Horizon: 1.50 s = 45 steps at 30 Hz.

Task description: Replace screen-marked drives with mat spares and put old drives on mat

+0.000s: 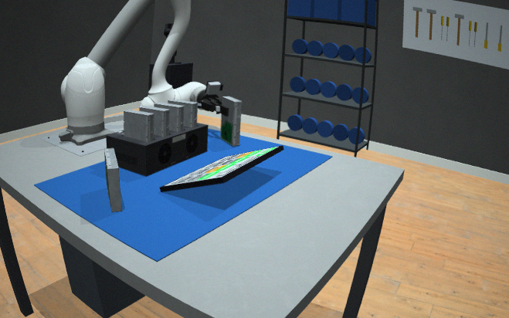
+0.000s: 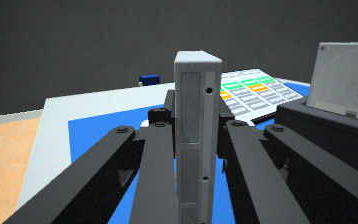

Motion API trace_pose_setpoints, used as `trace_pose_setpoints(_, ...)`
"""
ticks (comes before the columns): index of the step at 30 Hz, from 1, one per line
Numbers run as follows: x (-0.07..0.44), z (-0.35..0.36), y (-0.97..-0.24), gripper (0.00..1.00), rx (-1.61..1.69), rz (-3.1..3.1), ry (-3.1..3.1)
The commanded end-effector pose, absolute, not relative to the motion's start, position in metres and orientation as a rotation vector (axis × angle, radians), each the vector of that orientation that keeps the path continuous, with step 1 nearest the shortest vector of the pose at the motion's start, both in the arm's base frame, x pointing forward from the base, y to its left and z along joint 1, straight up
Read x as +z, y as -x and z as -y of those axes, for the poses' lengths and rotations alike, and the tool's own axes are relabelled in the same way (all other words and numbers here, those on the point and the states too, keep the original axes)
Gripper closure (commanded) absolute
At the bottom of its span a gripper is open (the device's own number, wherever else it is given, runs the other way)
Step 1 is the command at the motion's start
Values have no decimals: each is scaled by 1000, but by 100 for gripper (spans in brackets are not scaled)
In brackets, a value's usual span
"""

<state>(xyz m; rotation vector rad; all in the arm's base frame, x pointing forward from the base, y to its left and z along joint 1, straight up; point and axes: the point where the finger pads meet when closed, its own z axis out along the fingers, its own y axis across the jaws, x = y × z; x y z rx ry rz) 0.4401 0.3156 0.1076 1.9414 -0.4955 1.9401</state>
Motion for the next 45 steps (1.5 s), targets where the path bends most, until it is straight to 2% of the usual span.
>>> trace_pose_setpoints(1,108,-316,-440,90,1941,496,-1941)
trace_pose_setpoints(37,105,-316,-440,90,1941,496,-1941)
trace_pose_setpoints(38,105,-316,-440,60,1941,496,-1941)
trace_pose_setpoints(45,105,-316,-440,60,1941,496,-1941)
